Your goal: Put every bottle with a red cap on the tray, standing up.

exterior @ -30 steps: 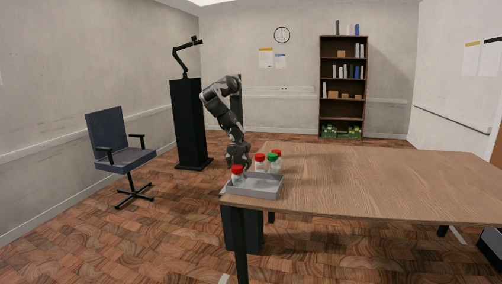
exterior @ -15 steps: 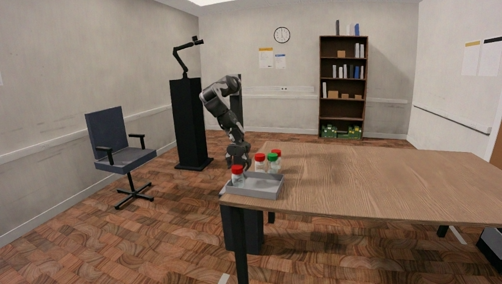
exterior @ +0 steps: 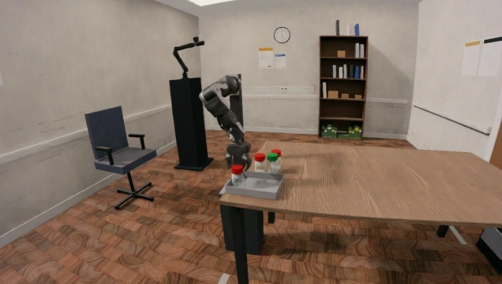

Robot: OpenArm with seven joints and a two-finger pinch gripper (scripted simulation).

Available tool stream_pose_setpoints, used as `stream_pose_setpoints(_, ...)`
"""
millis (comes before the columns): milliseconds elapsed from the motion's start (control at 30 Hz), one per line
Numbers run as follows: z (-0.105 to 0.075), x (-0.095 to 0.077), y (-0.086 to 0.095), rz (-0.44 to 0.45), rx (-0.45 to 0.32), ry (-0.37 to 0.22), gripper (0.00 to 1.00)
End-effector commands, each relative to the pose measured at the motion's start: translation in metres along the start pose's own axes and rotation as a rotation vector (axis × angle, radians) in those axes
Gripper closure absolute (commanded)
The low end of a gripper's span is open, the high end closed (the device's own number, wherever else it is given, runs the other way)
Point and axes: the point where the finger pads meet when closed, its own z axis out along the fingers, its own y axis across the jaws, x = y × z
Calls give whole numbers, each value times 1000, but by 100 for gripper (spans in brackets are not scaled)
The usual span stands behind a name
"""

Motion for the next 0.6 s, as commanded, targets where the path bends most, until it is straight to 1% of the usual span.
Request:
stream_pose_setpoints(0, 0, 0, 1, 0, -2, -1, 48)
stream_pose_setpoints(333, -15, 0, 0, 1, -3, -2, 48)
stream_pose_setpoints(567, -15, 0, 0, 1, -3, -2, 48)
